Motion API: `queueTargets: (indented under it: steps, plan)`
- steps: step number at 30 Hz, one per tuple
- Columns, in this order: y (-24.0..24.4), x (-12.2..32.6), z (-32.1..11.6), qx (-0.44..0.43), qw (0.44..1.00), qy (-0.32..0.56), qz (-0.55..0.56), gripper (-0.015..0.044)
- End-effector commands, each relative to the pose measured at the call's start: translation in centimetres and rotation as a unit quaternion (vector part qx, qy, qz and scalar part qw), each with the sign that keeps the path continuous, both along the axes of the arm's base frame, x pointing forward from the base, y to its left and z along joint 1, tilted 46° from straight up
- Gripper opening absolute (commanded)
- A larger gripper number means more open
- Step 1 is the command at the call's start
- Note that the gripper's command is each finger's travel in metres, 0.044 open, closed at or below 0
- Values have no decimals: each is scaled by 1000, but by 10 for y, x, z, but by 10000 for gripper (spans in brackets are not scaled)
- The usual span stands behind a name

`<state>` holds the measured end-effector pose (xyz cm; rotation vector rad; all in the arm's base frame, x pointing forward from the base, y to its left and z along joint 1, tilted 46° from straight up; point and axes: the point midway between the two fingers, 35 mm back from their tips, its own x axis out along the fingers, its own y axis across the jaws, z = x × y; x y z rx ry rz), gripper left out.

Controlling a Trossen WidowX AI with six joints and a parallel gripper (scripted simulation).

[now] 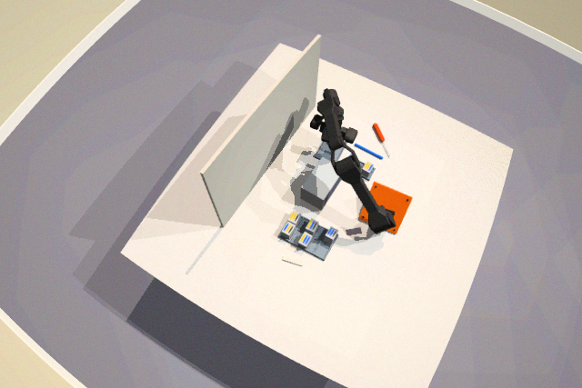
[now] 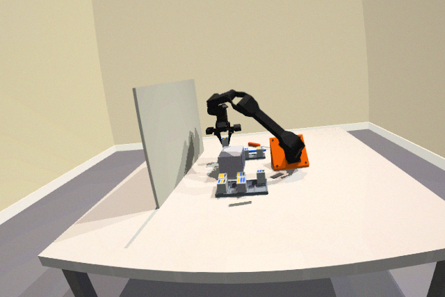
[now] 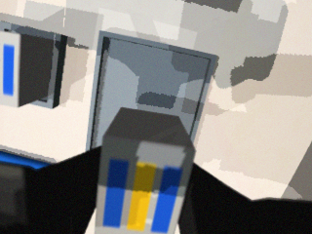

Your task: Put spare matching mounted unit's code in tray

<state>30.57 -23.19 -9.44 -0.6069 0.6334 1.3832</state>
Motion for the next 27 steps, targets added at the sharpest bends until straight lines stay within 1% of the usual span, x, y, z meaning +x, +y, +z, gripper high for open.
queueTargets:
  steps: [1, 27]
  plan:
    - [3, 1, -3, 2, 1000, 1, -3, 0]
    - [16, 3, -17, 3, 1000, 0, -3, 0]
